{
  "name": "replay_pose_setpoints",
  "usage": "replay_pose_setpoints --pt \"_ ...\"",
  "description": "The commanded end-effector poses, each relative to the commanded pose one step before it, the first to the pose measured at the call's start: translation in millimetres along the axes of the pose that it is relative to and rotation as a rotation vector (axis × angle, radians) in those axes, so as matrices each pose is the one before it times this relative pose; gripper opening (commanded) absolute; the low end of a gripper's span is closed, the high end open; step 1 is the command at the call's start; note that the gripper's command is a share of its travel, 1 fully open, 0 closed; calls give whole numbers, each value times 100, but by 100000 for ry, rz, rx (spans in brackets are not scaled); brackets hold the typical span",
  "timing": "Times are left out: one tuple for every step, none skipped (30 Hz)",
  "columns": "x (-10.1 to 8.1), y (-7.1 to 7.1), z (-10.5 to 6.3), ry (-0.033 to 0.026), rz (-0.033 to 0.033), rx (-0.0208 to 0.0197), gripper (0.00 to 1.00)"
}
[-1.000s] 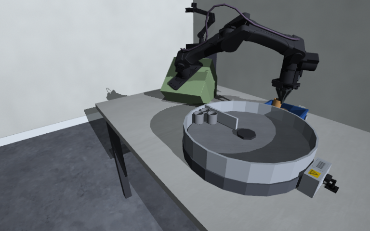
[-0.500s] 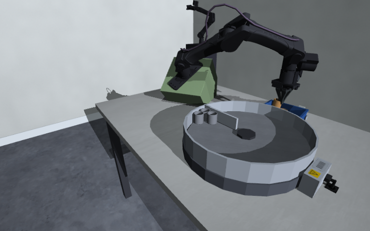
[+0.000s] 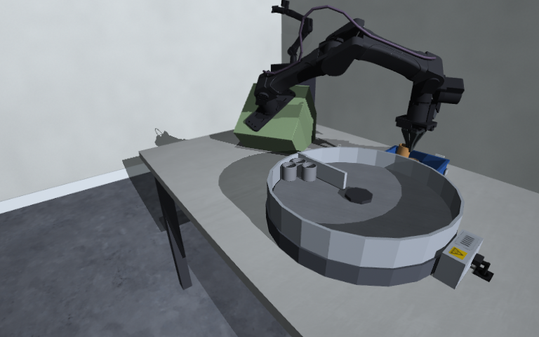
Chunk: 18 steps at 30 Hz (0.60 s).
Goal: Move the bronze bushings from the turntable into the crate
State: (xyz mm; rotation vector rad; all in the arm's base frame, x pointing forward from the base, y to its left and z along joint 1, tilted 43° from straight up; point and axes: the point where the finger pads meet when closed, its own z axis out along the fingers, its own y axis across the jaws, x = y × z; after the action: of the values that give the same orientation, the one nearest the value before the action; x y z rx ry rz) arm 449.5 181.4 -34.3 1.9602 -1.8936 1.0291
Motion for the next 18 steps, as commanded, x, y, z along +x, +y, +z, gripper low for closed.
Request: replay_pose_setpoints --pt "-1013 -1274 -3167 -5700 1659 6401 0" --pt "0 0 0 0 0 0 0" --pt "0 0 0 0 0 0 0" --pt "0 0 0 0 0 0 0" --pt "0 0 0 0 0 0 0" --pt "0 0 0 0 0 0 0" --pt "4 16 13 30 -65 -34 0" --pt "23 92 75 166 -364 -194 0" --pt "46 190 154 340 -677 -399 0" --pt "64 266 215 474 -661 -560 0" --pt "0 0 0 0 0 0 0" --pt "0 0 0 0 0 0 0" --pt "71 295 238 522 -732 -621 0" --pt "54 105 116 230 -297 -237 0" --pt "34 -19 25 25 0 19 0" --pt "17 -9 12 12 0 9 0" --pt "3 -2 2 2 21 2 0" --pt "0 0 0 0 180 0 0"
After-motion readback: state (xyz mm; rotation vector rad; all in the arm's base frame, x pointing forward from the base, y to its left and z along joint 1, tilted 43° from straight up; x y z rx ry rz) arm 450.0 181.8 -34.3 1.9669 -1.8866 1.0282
